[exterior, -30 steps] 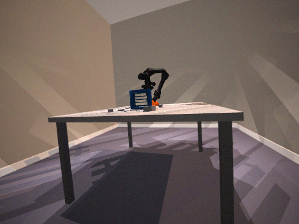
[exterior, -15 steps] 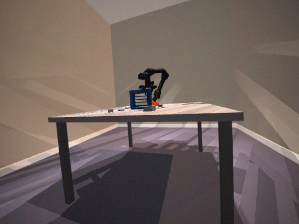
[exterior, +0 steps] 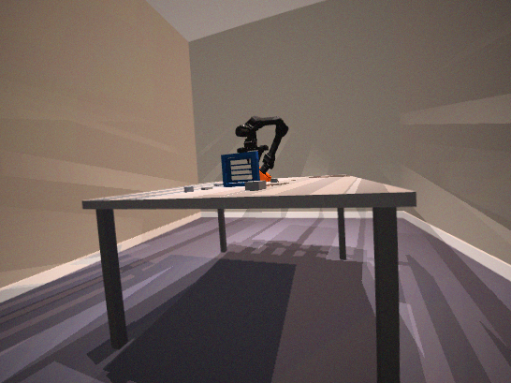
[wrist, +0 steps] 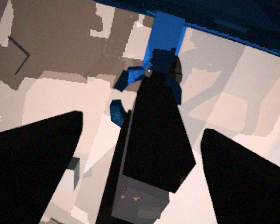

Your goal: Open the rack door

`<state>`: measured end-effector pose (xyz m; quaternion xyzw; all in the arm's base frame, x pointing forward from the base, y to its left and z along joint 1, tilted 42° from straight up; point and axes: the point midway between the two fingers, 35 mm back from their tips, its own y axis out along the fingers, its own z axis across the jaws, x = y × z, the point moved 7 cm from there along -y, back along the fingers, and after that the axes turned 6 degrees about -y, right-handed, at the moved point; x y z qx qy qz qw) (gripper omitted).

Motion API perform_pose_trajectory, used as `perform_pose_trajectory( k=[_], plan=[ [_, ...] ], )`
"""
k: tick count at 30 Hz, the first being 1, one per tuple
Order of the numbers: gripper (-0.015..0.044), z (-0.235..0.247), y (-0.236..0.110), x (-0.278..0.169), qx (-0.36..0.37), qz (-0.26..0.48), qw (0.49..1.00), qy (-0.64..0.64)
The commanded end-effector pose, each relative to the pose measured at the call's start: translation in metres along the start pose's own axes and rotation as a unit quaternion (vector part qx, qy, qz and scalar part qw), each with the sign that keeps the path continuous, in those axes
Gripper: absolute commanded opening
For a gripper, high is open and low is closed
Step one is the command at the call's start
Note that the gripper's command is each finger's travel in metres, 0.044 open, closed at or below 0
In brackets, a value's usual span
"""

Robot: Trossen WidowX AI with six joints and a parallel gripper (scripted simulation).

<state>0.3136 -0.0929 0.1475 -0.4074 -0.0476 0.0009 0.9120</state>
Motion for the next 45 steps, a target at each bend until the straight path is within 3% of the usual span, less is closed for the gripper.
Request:
perform_pose_trajectory(
  k=[1,9,17,36,45],
  plan=[
    [0.0292,-0.0001,0.0001,0.0001,-0.001,0.0,0.997,0.078],
    [0.0292,-0.0001,0.0001,0.0001,-0.001,0.0,0.962,0.273],
    [0.0292,-0.0001,0.0001,0.0001,-0.001,0.0,0.89,0.457],
    [0.0292,-0.0002,0.0001,0.0001,-0.001,-0.001,0.599,0.801],
    [0.0266,-0.0002,0.0001,0.0001,-0.001,-0.001,0.596,0.803]
  ],
)
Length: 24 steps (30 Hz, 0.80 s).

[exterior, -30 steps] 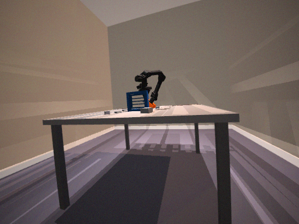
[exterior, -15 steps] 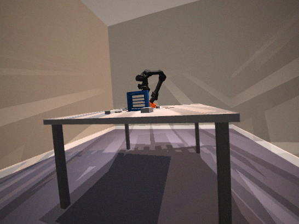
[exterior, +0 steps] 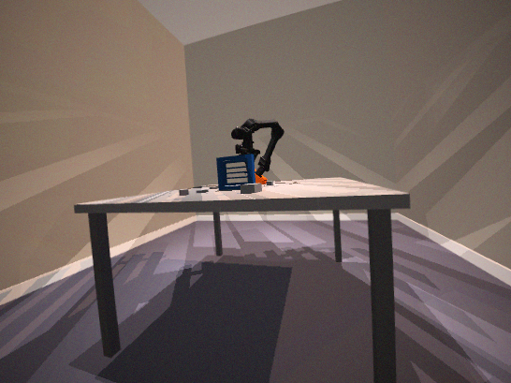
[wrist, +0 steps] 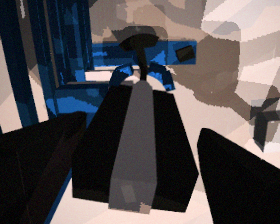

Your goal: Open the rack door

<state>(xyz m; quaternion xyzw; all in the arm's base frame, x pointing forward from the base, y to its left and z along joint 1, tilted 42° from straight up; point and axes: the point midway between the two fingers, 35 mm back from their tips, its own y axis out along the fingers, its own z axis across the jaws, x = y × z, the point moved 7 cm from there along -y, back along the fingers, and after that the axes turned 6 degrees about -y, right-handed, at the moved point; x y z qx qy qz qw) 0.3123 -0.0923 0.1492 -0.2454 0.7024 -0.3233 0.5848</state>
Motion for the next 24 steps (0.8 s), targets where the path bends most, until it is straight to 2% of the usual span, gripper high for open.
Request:
perform_pose_trajectory(
  k=[1,24],
  plan=[
    [0.0259,0.0017,0.001,0.0014,0.002,-0.002,1.0,0.005],
    [0.0106,0.0017,0.001,0.0014,0.002,-0.002,1.0,0.005]
  ],
)
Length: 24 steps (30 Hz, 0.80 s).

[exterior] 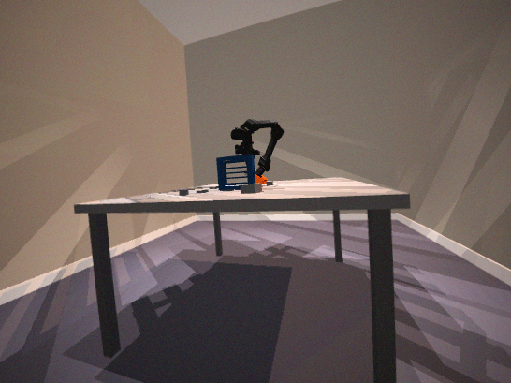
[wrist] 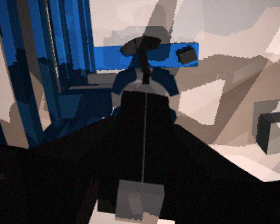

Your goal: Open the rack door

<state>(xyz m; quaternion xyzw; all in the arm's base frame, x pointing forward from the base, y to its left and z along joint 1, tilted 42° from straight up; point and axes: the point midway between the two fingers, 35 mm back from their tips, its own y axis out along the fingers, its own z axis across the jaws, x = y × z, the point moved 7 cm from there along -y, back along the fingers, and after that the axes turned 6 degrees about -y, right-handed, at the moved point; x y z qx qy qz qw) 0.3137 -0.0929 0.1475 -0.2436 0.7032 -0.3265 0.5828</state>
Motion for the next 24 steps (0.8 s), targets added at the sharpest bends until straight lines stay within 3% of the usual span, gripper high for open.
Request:
perform_pose_trajectory(
  k=[1,13,24],
  plan=[
    [0.0099,0.0001,0.0001,0.0002,0.0,-0.001,1.0,0.001],
    [0.002,0.0001,0.0001,0.0002,0.0,-0.001,1.0,0.001],
    [0.002,-0.0055,0.0,0.0031,0.0,-0.001,0.997,-0.071]
  ],
)
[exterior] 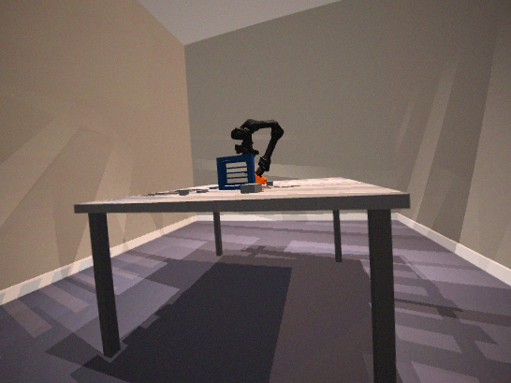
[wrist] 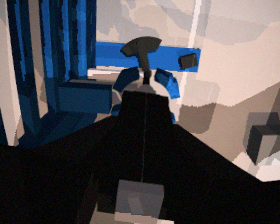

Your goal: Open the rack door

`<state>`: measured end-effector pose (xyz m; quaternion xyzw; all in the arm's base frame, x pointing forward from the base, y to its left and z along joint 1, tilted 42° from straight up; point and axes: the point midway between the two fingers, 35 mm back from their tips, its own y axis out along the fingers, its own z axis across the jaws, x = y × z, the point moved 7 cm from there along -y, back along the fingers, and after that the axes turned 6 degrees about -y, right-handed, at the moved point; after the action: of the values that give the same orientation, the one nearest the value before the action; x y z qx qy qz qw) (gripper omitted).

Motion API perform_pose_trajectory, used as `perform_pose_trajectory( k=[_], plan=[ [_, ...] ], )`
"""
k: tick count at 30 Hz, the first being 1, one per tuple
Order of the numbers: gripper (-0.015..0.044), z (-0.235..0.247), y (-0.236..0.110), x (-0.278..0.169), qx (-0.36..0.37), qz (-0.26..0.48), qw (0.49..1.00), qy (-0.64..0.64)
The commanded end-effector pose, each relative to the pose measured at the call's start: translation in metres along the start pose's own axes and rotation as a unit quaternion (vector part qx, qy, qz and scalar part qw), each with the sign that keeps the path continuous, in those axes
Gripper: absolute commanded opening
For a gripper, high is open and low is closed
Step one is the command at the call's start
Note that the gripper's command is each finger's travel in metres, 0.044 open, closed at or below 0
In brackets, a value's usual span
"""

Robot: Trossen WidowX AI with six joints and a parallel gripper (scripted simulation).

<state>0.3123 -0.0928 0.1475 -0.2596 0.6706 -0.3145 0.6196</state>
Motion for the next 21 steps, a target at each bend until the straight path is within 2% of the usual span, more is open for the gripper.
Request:
perform_pose_trajectory(
  k=[1,21],
  plan=[
    [0.002,-0.005,0.0,0.003,-0.002,-0.001,1.0,-0.028],
    [0.002,-0.03,0.0,0.014,-0.003,-0.001,0.978,-0.21]
  ],
)
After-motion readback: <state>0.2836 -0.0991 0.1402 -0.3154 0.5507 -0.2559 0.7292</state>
